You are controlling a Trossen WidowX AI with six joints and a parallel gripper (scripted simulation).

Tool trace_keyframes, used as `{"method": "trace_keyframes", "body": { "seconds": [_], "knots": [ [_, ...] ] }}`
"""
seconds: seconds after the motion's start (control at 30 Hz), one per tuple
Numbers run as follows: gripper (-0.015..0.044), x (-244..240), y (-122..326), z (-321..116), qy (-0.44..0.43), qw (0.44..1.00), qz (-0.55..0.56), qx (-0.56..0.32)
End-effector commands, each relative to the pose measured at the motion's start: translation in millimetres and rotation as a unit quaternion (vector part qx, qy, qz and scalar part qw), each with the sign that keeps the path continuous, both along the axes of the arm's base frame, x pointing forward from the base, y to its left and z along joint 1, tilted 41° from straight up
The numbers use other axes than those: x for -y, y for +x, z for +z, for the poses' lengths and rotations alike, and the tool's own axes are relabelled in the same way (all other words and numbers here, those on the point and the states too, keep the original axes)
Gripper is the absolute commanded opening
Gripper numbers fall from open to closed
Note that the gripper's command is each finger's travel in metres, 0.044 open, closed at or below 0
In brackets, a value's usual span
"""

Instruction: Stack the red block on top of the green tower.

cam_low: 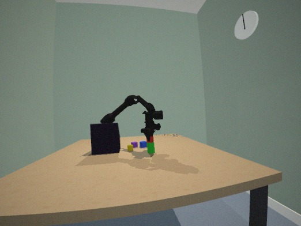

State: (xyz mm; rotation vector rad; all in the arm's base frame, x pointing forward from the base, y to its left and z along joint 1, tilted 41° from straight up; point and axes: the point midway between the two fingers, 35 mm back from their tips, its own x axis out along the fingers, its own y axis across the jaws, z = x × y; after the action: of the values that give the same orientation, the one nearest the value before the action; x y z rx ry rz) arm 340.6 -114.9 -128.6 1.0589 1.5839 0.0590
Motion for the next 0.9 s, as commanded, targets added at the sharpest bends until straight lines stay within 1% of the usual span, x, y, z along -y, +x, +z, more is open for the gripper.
{"method": "trace_keyframes", "body": {
  "seconds": [0.0,0.63,0.73,0.87],
  "knots": [
    [0.0000,-1.9,0.5,-0.4,0.003,1.000,-0.002,-0.001],
    [0.0000,-2.9,0.6,-1.6,0.003,1.000,-0.002,-0.001],
    [0.0000,1.7,0.5,3.7,0.003,1.000,-0.002,-0.001],
    [0.0105,-1.0,-0.1,-0.3,0.001,1.000,-0.001,-0.002]
  ]
}}
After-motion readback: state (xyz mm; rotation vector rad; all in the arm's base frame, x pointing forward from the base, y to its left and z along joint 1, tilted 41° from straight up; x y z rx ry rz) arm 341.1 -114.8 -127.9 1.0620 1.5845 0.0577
